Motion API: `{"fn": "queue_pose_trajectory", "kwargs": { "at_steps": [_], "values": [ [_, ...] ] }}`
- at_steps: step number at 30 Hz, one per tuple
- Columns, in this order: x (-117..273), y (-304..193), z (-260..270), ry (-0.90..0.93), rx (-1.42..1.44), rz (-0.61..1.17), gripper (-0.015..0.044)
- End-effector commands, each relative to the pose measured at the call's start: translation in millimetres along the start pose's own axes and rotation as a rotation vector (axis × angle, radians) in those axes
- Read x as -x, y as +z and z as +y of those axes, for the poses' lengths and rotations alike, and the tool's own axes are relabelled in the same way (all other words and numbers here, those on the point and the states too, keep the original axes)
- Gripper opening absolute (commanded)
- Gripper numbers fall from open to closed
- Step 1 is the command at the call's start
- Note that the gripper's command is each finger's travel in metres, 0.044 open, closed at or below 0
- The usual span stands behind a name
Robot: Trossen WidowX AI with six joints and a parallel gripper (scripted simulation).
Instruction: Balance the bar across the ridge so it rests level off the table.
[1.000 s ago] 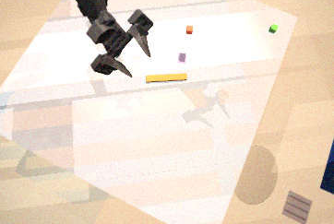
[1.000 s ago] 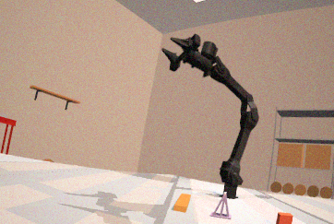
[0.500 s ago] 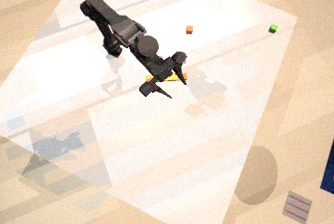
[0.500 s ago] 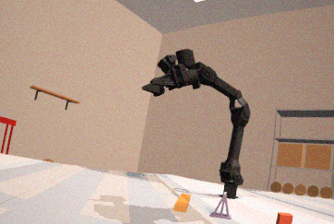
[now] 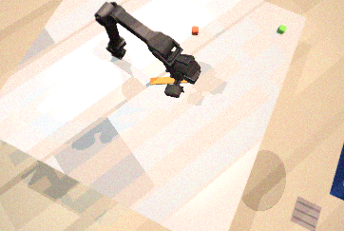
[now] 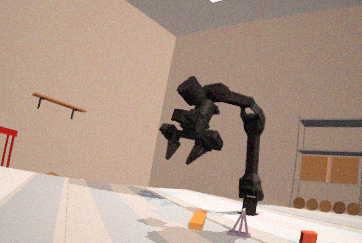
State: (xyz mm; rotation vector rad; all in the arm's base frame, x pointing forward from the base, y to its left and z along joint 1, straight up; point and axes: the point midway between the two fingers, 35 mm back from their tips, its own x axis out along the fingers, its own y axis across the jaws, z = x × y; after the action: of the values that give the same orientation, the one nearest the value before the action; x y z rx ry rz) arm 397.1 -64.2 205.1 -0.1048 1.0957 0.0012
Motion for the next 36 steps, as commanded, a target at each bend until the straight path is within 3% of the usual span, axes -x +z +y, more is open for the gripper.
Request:
{"fn": "queue_pose_trajectory", "kwargs": {
  "at_steps": [1, 8, 15, 23, 36],
  "values": [
    [-23.8, -26.8, 25.3, 0.056, 0.152, 0.156, 0.0315],
    [-50.1, -76.3, 63.9, 0.176, 0.418, 0.411, 0.0315],
    [-54.1, -79.0, 65.1, 0.179, 0.425, 0.418, 0.0315],
    [-90.2, -96.5, 68.5, 0.179, 0.425, 0.418, 0.0315],
    [-101.9, -101.9, 69.5, 0.179, 0.425, 0.418, 0.0315]
  ]
}}
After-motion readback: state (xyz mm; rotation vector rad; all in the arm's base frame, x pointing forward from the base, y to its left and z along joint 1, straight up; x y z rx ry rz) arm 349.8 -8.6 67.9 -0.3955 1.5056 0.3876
